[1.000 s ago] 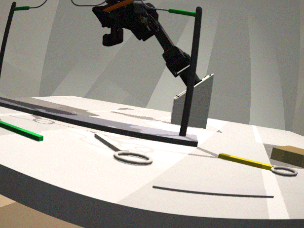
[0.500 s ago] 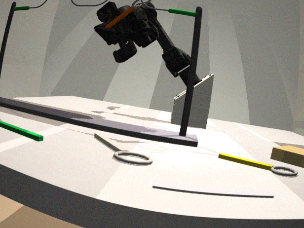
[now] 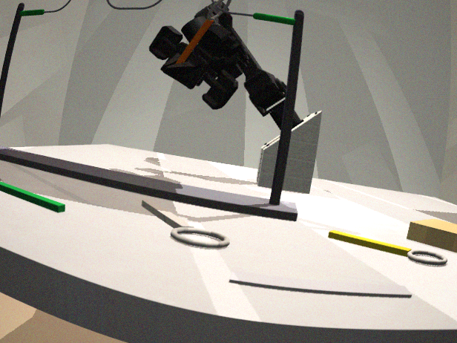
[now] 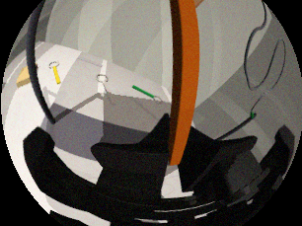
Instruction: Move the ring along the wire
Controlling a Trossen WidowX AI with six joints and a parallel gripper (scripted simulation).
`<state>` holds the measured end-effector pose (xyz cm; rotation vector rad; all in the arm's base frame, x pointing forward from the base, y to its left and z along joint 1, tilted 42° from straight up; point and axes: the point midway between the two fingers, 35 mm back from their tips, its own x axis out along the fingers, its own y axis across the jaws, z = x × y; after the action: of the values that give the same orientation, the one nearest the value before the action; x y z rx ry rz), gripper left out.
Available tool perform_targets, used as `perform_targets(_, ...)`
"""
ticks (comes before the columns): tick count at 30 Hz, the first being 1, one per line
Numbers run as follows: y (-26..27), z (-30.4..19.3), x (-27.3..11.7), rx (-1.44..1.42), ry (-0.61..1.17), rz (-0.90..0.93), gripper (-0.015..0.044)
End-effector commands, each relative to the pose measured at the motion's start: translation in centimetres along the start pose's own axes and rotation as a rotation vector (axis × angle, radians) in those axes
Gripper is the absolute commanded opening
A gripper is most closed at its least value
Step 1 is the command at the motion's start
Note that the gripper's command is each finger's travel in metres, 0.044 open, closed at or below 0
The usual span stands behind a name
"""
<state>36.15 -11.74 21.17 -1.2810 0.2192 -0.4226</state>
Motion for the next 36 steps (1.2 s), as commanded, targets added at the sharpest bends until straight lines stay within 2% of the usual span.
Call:
perform_targets(1,1.7,-0.1,-0.2,0.083,0.016,0.042,-0.015)
perform_targets(22,7.9,1.7,-1.9,0.422,0.06,0.195,-0.015)
perform_targets(36,9.9,2.8,-2.6,0.491,0.068,0.226,-0.015)
